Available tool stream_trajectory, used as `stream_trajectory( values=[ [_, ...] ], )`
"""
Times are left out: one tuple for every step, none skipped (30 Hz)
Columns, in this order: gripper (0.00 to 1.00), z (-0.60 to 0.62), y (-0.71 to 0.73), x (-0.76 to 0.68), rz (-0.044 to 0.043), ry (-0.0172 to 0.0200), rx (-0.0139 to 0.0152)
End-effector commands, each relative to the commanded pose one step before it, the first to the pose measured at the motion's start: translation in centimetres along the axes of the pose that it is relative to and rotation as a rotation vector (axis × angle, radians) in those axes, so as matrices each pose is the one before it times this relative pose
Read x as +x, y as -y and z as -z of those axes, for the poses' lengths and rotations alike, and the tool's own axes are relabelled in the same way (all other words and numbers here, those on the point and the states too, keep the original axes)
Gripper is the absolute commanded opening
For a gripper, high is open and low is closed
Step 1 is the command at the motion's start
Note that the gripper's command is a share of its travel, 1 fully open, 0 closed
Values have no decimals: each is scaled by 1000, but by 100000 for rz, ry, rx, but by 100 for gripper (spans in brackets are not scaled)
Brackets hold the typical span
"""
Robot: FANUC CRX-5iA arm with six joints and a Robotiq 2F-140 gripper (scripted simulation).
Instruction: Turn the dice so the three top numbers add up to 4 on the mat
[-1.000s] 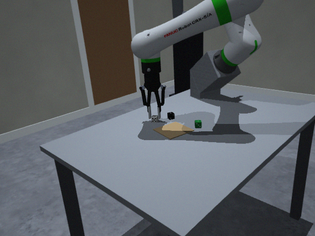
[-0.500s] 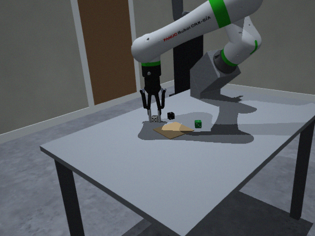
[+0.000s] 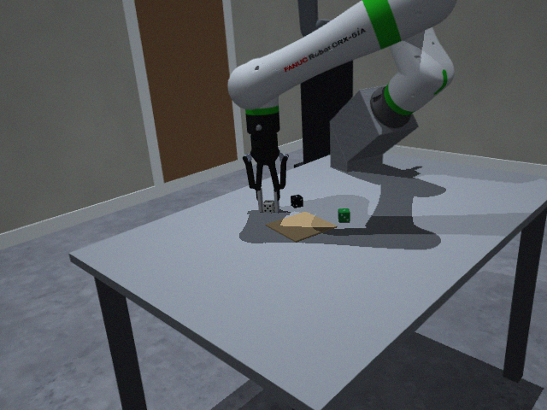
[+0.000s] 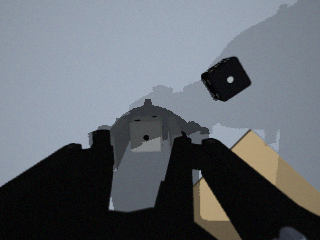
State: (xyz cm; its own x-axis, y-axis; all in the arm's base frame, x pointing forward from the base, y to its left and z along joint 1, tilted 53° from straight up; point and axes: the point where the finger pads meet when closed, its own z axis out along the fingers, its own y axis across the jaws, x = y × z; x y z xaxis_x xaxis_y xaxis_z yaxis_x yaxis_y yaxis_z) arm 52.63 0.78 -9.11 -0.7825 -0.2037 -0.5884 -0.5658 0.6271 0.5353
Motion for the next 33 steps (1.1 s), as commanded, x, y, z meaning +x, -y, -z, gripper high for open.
stream_trajectory(
  values=[
    [28, 23, 21, 1, -5, 5, 46],
    [28, 0, 0, 0, 0, 0, 0],
    [28, 0, 0, 0, 0, 0, 0],
    [28, 0, 0, 0, 0, 0, 0],
    [28, 0, 0, 0, 0, 0, 0],
    [28, 0, 0, 0, 0, 0, 0],
    [28, 0, 0, 0, 0, 0, 0],
    [28, 0, 0, 0, 0, 0, 0],
    [28, 0, 0, 0, 0, 0, 0],
    [28, 0, 0, 0, 0, 0, 0],
    [28, 0, 0, 0, 0, 0, 0],
    [28, 0, 0, 0, 0, 0, 0],
    [28, 0, 0, 0, 0, 0, 0],
    [28, 0, 0, 0, 0, 0, 0],
    [28, 0, 0, 0, 0, 0, 0],
    [28, 0, 0, 0, 0, 0, 0],
    [28, 0, 0, 0, 0, 0, 0],
    [28, 0, 0, 0, 0, 0, 0],
    [16, 0, 0, 0, 0, 0, 0],
    [16, 0, 0, 0, 0, 0, 0],
    [16, 0, 0, 0, 0, 0, 0],
    [16, 0, 0, 0, 0, 0, 0],
    [16, 0, 0, 0, 0, 0, 0],
    [16, 0, 0, 0, 0, 0, 0],
    [16, 0, 0, 0, 0, 0, 0],
    [16, 0, 0, 0, 0, 0, 0],
    [16, 0, 0, 0, 0, 0, 0],
    [16, 0, 0, 0, 0, 0, 0],
    [16, 0, 0, 0, 0, 0, 0],
    [16, 0, 0, 0, 0, 0, 0],
    [16, 0, 0, 0, 0, 0, 0],
    [16, 0, 0, 0, 0, 0, 0],
    [16, 0, 0, 0, 0, 0, 0]
  ],
)
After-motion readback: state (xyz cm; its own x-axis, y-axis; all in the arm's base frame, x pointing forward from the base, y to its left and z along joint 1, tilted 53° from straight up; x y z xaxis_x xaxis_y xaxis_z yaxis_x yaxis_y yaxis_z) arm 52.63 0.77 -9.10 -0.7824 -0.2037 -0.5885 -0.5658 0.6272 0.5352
